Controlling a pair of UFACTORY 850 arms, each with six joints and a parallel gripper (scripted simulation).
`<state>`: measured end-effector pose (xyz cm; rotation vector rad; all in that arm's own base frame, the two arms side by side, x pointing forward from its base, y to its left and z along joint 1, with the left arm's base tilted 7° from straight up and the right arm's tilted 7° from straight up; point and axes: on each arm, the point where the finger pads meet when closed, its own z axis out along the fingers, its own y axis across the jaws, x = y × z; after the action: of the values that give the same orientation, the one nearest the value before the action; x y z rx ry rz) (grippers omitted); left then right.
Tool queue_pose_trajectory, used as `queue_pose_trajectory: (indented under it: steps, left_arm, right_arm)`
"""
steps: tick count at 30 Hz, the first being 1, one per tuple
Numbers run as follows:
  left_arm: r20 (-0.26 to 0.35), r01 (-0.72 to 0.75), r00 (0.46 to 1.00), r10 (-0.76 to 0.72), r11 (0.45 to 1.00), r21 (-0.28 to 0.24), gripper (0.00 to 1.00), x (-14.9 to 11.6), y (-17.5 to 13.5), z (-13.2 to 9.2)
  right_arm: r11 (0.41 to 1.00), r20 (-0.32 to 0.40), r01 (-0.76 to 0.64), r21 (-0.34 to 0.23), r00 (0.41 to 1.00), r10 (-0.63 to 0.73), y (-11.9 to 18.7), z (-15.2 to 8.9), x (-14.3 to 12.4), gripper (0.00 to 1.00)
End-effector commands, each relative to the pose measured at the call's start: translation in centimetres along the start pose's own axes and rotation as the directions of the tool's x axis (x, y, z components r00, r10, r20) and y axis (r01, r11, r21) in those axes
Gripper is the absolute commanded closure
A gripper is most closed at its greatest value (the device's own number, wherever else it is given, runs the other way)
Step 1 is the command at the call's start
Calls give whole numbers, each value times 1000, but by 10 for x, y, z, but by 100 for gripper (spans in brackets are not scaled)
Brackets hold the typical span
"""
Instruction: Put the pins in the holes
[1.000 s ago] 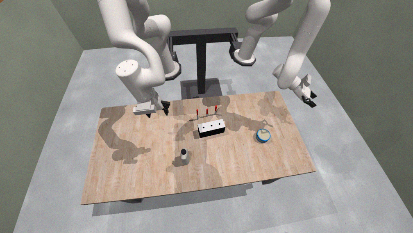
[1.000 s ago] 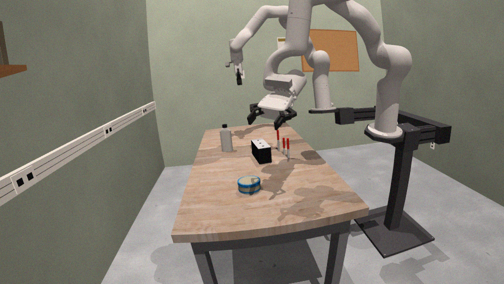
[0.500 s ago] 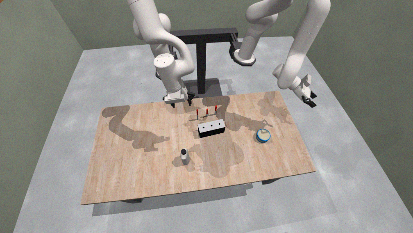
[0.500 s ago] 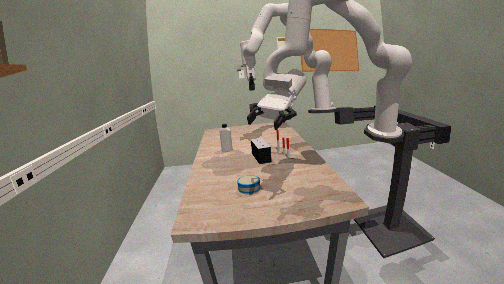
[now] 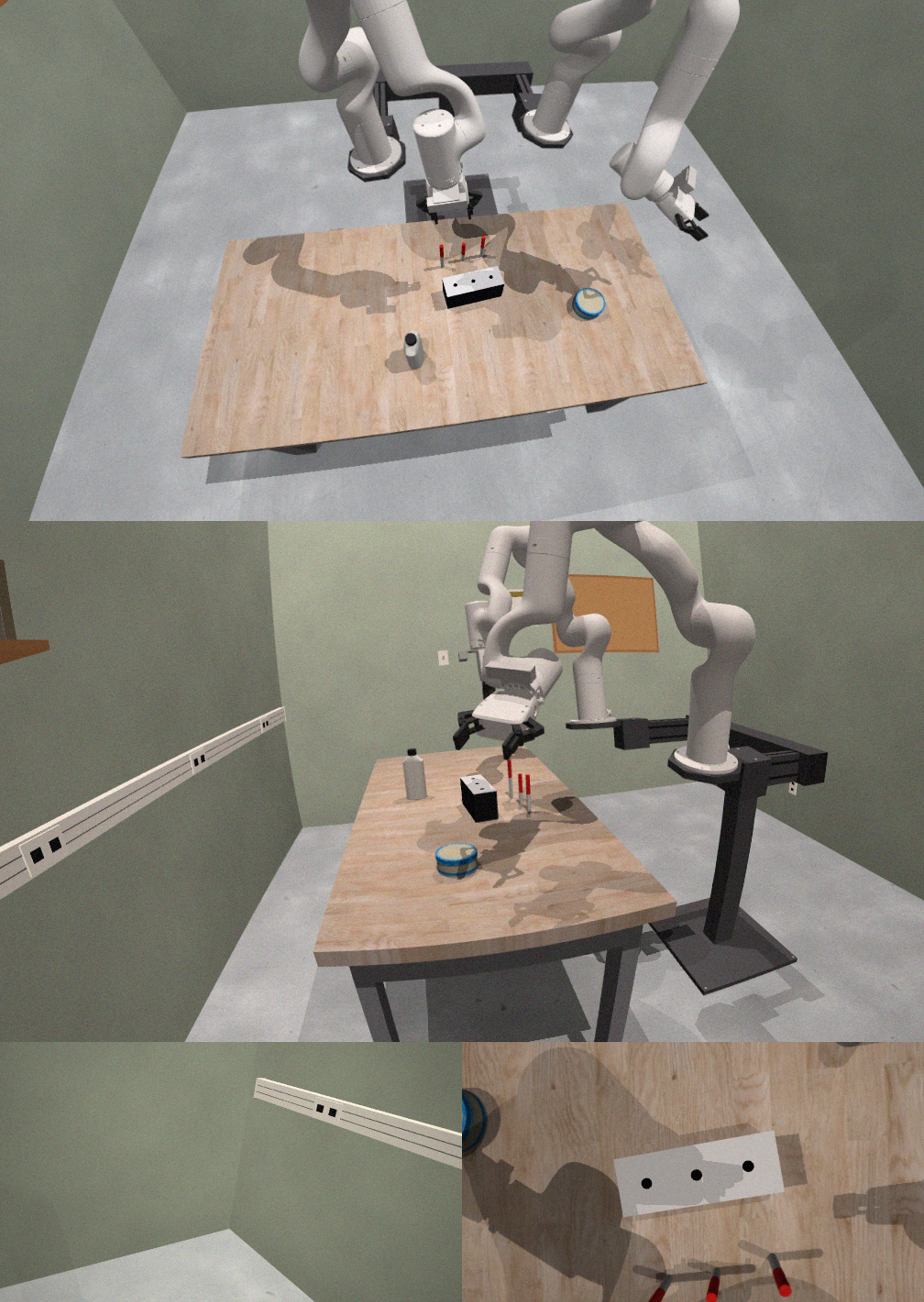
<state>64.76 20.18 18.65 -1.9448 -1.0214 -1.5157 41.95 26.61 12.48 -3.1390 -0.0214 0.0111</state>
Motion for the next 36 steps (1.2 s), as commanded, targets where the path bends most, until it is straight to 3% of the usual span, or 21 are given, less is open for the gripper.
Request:
queue_pose_trajectory:
  steps: [1, 6, 12, 18, 24, 26, 36]
  left_arm:
    - [-2, 1, 1000, -1, 1000, -1, 0, 1, 1, 0]
    - [-2, 1, 1000, -1, 1000, -1, 0, 1, 1, 0]
    - [-2, 1, 1000, -1, 1000, -1, 0, 1, 1, 0]
    - [-2, 1, 1000, -1, 1000, -1, 0, 1, 1, 0]
    - [-2, 1, 1000, -1, 1000, -1, 0, 1, 1, 0]
    - [-2, 1, 1000, -1, 1000, -1, 0, 1, 1, 0]
    - [-2, 1, 1000, -1, 1000, -1, 0, 1, 1, 0]
  right_arm:
    - [1000, -4, 0, -2, 1000, 0, -30, 13, -16, 0]
    - [1000, -4, 1, -2, 1000, -1, -53, 24, -31, 0]
    - [1000, -6, -20, -4, 1000, 20, -55, 25, -33, 0]
    - [985, -18, -173, -11, 985, 173, -54, 25, -33, 0]
    - [931, -36, -364, -18, 931, 363, -53, 24, -32, 0]
    - [931, -36, -364, -18, 931, 363, -53, 24, -32, 0]
    - [763, -67, -646, -21, 762, 644, -52, 23, -31, 0]
